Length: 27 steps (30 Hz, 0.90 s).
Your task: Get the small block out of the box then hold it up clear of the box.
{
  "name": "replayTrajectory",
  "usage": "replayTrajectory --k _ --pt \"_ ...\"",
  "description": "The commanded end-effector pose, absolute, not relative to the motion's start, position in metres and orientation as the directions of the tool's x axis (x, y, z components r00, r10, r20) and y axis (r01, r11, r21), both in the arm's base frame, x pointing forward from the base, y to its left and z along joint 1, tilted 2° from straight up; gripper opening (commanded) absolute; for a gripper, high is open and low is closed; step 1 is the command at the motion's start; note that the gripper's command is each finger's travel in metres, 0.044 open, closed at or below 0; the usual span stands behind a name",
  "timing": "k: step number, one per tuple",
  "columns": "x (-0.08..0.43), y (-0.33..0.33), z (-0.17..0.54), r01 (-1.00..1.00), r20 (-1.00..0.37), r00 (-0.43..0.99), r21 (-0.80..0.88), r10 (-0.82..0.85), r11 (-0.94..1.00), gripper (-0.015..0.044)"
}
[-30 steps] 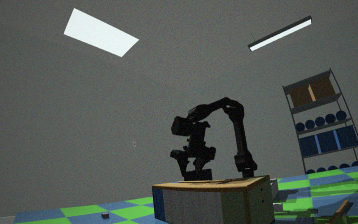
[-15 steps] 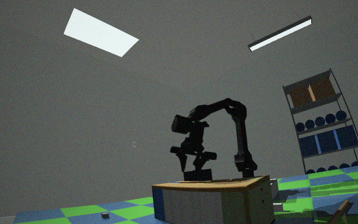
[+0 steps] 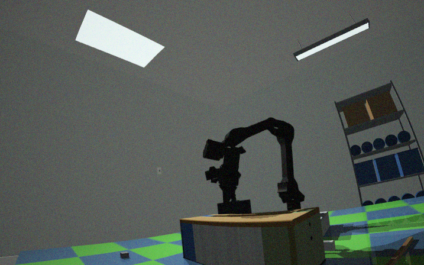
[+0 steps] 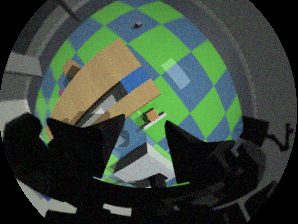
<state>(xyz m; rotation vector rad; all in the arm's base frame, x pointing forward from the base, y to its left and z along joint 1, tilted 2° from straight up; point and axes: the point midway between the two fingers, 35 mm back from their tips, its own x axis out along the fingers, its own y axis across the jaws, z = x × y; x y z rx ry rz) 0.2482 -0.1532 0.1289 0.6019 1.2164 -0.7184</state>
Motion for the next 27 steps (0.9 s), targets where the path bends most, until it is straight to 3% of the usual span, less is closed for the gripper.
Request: replayTrajectory --k 1,6,13,20,27 --pt "0.235 -0.156 0.129 0.928 -0.955 0.282 0.297 -0.095 -0.226 0.0285" --pt "0.231 -0.159 0.129 0.761 -0.945 0.319 0.302 -0.075 -0.574 0.0285" --pt "0.226 -0.161 0.130 0.356 -0.926 0.374 0.192 -0.049 -0.914 0.0285" --pt "0.221 -0.165 0.131 -0.094 -0.907 0.420 -0.006 -0.034 -0.996 0.0285" --pt "0.220 -0.165 0.131 -0.116 -0.906 0.422 -0.017 -0.034 -0.993 0.0285"
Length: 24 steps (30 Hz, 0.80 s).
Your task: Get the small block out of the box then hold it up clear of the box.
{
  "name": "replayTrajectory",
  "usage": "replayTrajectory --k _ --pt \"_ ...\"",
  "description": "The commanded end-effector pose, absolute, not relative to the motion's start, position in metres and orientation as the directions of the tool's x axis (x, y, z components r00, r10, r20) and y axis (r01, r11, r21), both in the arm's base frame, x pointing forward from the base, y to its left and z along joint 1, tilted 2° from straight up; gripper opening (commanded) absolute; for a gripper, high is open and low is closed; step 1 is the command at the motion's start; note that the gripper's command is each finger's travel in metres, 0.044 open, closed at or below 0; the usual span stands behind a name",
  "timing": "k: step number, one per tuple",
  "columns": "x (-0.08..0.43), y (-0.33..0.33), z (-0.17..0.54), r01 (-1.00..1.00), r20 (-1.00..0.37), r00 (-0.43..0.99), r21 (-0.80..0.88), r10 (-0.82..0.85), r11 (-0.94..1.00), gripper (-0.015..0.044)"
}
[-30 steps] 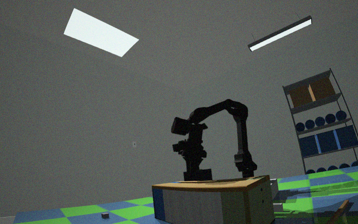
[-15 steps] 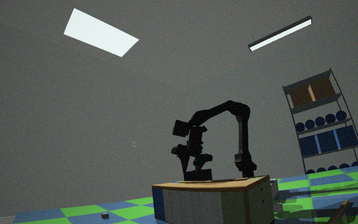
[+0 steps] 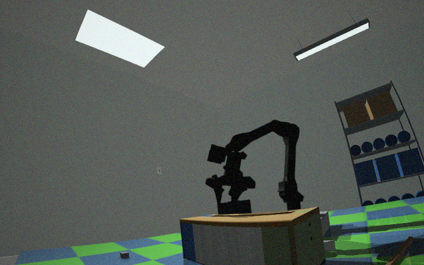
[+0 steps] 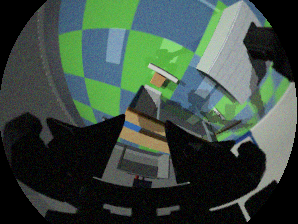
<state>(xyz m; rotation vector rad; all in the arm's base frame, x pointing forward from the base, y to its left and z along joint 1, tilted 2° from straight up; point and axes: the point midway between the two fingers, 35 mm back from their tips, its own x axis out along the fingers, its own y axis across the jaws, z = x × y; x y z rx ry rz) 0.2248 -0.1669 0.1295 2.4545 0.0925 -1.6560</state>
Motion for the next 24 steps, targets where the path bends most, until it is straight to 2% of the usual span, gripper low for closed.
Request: replayTrajectory --k 1,8,15,24 --pt "0.220 -0.165 0.131 -0.116 -0.906 0.422 -0.017 -0.034 -0.993 0.0285" --pt "0.221 -0.165 0.129 -0.115 -0.906 0.422 -0.017 -0.034 -0.993 0.0285" --pt "0.227 -0.164 0.039 -0.115 -0.906 0.422 -0.017 -0.033 -0.993 0.0285" --pt "0.227 -0.164 0.031 -0.116 -0.906 0.423 -0.017 -0.034 -0.993 0.0285"
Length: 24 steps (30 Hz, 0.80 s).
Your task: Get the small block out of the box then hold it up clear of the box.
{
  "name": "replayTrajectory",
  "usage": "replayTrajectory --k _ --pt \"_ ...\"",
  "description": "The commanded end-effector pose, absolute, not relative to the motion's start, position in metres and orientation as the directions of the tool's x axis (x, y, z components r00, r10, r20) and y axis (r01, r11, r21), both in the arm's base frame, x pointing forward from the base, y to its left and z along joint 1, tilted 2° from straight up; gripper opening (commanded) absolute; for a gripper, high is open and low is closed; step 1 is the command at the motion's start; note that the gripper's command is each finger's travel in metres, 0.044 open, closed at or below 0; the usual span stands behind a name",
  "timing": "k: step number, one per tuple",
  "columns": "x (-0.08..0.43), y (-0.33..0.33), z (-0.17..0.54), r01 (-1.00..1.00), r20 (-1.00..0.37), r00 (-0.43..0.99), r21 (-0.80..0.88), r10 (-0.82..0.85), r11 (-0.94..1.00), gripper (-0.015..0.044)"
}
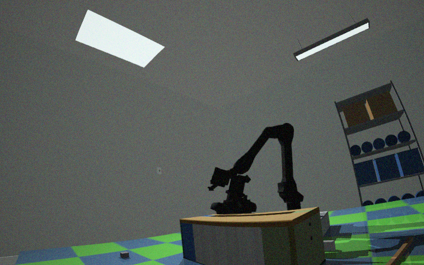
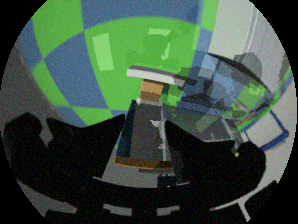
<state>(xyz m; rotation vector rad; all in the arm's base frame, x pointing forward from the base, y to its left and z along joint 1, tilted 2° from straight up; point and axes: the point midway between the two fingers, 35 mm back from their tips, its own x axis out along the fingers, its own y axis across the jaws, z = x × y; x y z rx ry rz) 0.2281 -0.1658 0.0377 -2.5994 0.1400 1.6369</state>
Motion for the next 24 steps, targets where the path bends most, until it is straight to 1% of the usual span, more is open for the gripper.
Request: replayTrajectory --k 1,24 --pt "0.227 -0.164 0.030 -0.116 -0.906 0.423 -0.017 -0.034 -0.993 0.0285" --pt "0.226 -0.164 -0.008 -0.116 -0.906 0.422 -0.018 -0.033 -0.993 0.0285"
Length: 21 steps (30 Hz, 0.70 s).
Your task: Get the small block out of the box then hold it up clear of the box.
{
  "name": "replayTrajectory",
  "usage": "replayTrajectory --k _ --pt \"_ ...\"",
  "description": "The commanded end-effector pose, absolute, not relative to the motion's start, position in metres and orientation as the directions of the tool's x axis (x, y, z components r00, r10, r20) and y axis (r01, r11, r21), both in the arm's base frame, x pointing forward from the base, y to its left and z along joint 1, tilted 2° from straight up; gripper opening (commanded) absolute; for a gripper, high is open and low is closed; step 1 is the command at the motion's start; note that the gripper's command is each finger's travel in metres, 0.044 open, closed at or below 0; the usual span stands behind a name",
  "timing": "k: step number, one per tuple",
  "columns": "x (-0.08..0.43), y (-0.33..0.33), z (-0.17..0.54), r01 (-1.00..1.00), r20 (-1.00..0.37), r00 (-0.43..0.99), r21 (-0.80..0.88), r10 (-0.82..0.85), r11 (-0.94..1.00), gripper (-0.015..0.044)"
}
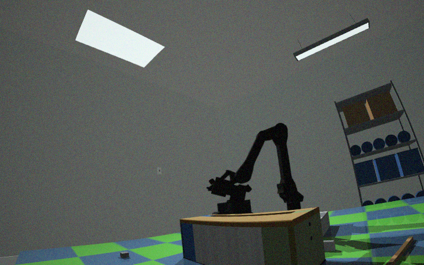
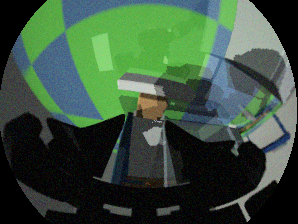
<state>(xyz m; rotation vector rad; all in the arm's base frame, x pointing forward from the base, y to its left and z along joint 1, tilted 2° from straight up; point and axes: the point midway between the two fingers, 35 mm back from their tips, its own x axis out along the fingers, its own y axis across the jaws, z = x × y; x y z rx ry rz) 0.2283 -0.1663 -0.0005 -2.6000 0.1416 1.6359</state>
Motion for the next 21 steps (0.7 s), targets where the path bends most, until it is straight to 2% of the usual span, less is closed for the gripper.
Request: replayTrajectory --k 1,12,19,21 --pt "0.226 -0.164 -0.009 -0.116 -0.906 0.422 -0.018 -0.033 -0.993 0.0285" --pt "0.224 -0.162 -0.024 -0.116 -0.906 0.422 -0.018 -0.033 -0.993 0.0285" --pt "0.224 -0.162 -0.024 -0.116 -0.906 0.422 -0.018 -0.033 -0.993 0.0101" --pt "0.224 -0.162 -0.024 -0.116 -0.906 0.422 -0.018 -0.033 -0.993 0.0088"
